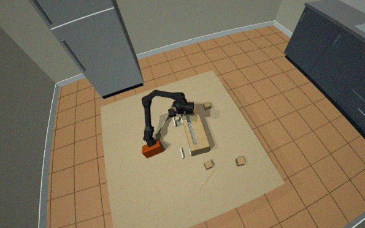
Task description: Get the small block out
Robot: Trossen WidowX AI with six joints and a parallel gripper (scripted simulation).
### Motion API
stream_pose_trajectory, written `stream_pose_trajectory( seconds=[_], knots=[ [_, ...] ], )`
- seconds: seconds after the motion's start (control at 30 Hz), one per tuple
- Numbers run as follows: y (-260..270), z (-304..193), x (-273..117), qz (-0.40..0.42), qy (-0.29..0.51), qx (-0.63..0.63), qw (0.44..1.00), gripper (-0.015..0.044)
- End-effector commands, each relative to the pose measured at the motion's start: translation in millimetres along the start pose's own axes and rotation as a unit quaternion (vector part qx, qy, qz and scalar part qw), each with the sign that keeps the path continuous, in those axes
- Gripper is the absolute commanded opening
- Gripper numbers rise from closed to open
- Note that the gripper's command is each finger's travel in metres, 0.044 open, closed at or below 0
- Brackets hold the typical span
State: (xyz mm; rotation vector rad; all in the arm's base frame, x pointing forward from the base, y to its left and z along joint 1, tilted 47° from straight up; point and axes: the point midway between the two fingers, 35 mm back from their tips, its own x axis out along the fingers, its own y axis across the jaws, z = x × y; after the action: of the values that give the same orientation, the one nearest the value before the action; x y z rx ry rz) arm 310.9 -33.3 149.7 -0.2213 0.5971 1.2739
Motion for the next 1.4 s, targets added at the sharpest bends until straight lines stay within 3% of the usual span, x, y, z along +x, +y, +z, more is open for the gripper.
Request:
stream_pose_trajectory(
  seconds=[0.0,0.13,0.23,0.33,0.43,0.5,1.0,1.23,1.37],
  knots=[
    [0,0,0,0.0,0.0,0.0,1.0,0.04],
    [9,8,-1,-0.027,0.035,-0.158,0.986,0.0295],
    [19,18,-3,-0.054,0.082,-0.344,0.934,0.0285],
    [28,30,-4,-0.068,0.131,-0.518,0.843,0.0285],
    [38,43,-5,-0.073,0.18,-0.671,0.715,0.0285],
    [42,49,-5,-0.072,0.2,-0.726,0.654,0.0285],
    [42,49,-3,-0.072,0.203,-0.733,0.646,0.0285],
    [42,33,78,-0.072,0.203,-0.733,0.645,0.0285],
    [44,31,86,-0.074,0.202,-0.733,0.645,0.0285]
  ],
)
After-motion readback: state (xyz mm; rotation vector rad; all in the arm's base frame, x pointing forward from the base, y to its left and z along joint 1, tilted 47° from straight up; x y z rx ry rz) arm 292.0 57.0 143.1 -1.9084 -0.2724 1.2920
